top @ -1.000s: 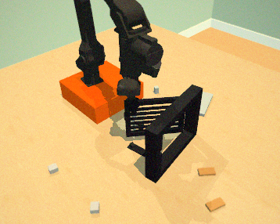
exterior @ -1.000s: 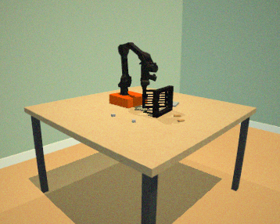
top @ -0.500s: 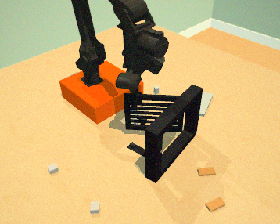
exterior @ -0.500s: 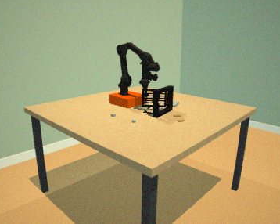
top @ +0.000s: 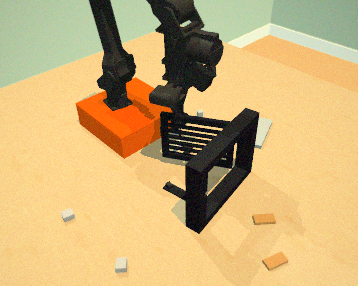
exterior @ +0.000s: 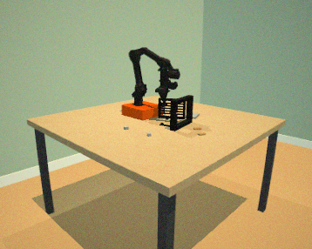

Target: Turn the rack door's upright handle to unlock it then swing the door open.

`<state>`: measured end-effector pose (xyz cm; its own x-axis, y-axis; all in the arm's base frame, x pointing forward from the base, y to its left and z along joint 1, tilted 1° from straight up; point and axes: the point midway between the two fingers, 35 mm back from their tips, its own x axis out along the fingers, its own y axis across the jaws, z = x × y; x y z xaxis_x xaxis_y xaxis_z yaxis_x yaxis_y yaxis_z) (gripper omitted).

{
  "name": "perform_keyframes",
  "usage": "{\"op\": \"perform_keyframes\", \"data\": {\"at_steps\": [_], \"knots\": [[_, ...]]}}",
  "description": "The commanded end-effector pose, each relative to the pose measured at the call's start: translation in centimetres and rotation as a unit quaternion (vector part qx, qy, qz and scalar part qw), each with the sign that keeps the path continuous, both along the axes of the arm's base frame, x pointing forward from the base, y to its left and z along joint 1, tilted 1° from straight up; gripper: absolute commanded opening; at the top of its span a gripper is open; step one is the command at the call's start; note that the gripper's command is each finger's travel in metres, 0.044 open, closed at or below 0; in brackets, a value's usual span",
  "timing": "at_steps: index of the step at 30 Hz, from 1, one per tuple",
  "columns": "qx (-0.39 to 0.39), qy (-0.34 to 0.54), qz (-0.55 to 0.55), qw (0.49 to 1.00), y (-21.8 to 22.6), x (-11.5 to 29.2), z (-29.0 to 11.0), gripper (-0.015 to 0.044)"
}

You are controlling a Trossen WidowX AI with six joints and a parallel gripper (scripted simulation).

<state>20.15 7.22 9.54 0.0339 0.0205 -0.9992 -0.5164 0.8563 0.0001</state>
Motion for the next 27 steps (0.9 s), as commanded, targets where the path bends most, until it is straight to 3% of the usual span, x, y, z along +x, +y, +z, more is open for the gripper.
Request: {"op": "perform_keyframes", "data": {"at_steps": [1, 27], "knots": [[0.001, -0.004, -0.032, 0.999, 0.6, -0.1, -0.1, 0.0021], [0.009, 0.0, -0.188, 0.982, 5.7, -1.0, 0.0, 0.0021]]}}
